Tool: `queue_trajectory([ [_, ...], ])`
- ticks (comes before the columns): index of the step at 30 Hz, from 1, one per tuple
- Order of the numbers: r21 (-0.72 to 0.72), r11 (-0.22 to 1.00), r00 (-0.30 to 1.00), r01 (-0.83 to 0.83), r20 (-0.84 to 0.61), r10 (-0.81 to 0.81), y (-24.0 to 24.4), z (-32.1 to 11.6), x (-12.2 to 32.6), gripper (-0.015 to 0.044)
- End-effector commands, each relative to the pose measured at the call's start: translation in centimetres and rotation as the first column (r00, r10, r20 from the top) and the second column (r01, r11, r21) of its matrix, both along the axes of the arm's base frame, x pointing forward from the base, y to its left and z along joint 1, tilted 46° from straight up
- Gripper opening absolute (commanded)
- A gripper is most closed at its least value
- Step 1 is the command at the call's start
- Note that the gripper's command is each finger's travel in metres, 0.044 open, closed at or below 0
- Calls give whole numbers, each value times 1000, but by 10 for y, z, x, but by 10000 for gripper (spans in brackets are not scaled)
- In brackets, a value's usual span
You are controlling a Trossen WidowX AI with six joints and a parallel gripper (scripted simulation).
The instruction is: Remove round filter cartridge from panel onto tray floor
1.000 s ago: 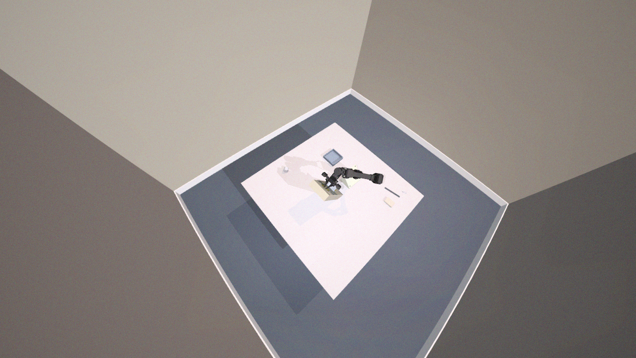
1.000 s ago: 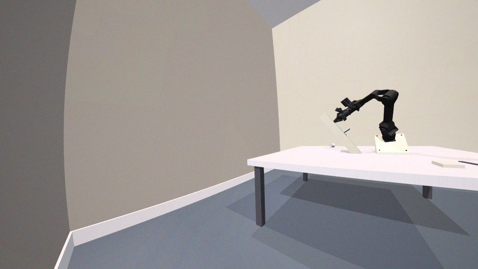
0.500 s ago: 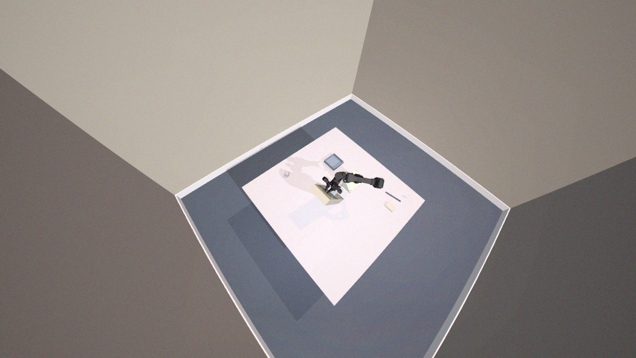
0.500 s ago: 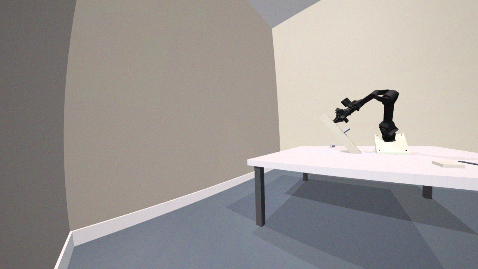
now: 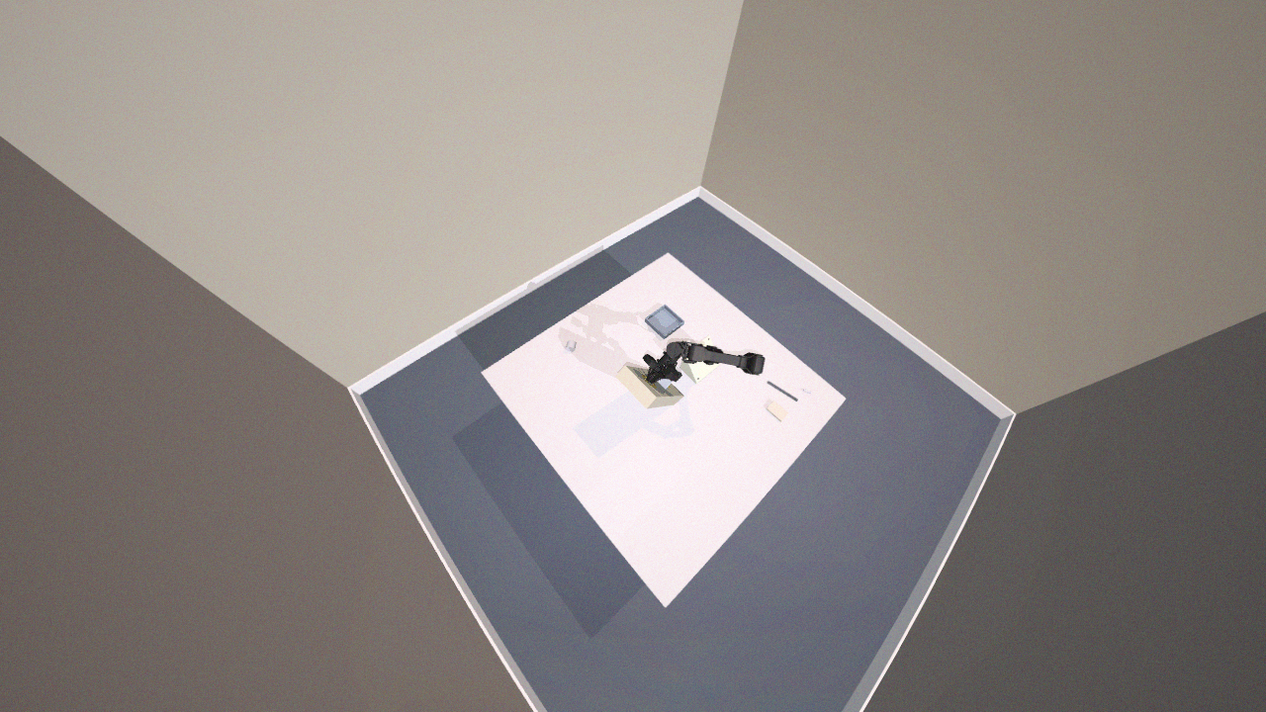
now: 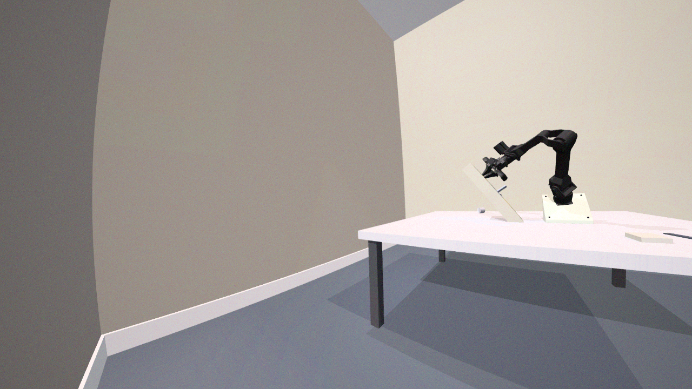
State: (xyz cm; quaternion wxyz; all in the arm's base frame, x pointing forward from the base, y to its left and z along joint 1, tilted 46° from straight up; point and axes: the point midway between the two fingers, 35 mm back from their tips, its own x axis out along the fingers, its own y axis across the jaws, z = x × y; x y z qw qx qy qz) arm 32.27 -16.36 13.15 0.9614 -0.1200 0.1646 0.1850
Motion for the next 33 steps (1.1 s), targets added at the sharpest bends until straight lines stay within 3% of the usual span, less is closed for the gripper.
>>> queue_trajectory([
  [1, -145, 988, 998, -51, 33, 56, 1, -3, 5, 0],
  [11, -444, 885, 973, -142, 100, 206, 1, -4, 5, 0],
  [21, -702, 689, 924, -183, 116, 363, 1, -4, 5, 0],
  [27, -615, 769, 945, -174, 116, 307, 2, -4, 6, 0],
  [33, -617, 765, 945, -185, 102, 311, -7, 0, -11, 0],
])
